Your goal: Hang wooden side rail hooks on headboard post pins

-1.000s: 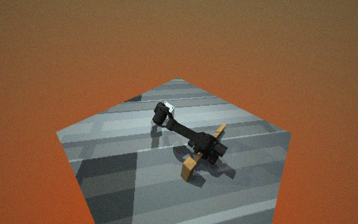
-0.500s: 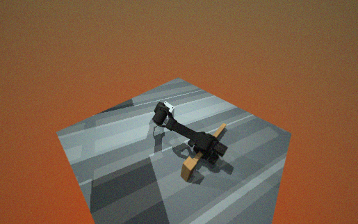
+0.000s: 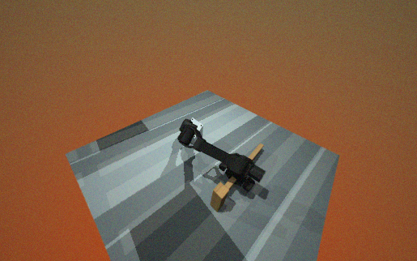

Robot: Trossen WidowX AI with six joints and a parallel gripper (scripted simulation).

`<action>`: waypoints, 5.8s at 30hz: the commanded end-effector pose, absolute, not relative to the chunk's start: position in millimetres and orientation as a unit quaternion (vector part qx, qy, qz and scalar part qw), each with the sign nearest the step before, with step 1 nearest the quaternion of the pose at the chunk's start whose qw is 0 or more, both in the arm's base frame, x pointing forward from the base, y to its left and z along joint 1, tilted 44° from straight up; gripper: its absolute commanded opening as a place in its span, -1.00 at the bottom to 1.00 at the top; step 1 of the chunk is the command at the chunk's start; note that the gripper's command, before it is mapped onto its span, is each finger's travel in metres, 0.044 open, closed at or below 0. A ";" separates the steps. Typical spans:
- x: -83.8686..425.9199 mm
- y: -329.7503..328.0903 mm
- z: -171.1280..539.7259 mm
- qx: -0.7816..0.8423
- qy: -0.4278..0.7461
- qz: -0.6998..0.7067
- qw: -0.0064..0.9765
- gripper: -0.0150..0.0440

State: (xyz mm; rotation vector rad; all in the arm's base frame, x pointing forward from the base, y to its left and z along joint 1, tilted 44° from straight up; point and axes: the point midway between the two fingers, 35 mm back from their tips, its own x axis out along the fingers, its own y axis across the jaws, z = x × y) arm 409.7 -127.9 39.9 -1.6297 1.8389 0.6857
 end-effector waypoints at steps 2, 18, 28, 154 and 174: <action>412.7 -121.5 44.9 -0.617 0.684 0.255 0.294 -0.49; 412.9 -119.6 46.8 -0.617 0.684 0.255 0.294 -0.49; 413.0 -118.5 47.9 -0.617 0.684 0.255 0.294 -0.49; 417.1 -124.9 56.4 -0.617 0.684 0.255 0.294 -0.49; 415.3 -126.7 57.0 -0.617 0.684 0.255 0.294 -0.49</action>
